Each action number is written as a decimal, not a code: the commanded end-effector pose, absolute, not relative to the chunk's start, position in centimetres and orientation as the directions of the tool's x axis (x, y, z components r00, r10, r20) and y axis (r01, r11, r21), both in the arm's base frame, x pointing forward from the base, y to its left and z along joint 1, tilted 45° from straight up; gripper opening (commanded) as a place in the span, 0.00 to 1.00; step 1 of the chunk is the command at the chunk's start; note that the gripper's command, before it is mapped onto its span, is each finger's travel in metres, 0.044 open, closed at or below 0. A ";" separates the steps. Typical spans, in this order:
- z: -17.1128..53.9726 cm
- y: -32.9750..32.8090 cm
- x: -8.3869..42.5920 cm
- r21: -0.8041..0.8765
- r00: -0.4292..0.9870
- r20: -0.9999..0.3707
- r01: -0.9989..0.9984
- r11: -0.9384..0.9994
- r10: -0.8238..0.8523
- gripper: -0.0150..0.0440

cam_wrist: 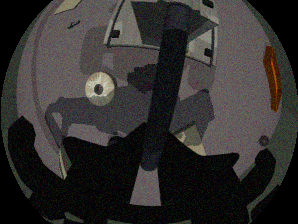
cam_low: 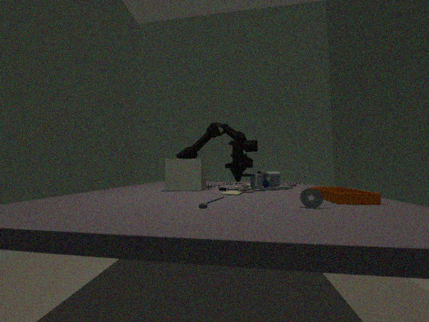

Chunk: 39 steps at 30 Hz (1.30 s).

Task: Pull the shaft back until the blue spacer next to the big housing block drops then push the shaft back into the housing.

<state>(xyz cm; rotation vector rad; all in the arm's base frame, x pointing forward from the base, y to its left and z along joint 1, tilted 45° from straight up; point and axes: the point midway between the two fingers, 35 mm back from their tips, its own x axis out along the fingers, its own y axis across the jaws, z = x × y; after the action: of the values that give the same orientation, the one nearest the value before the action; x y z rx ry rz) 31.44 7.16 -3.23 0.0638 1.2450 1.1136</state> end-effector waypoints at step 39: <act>-2.9 7.6 32.2 0.584 -0.101 -0.716 -0.629 0.513 0.691 0.25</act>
<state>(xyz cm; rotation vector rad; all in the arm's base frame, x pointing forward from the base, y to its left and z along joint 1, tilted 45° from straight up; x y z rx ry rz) 31.82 7.55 -3.00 0.0649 1.2559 1.1142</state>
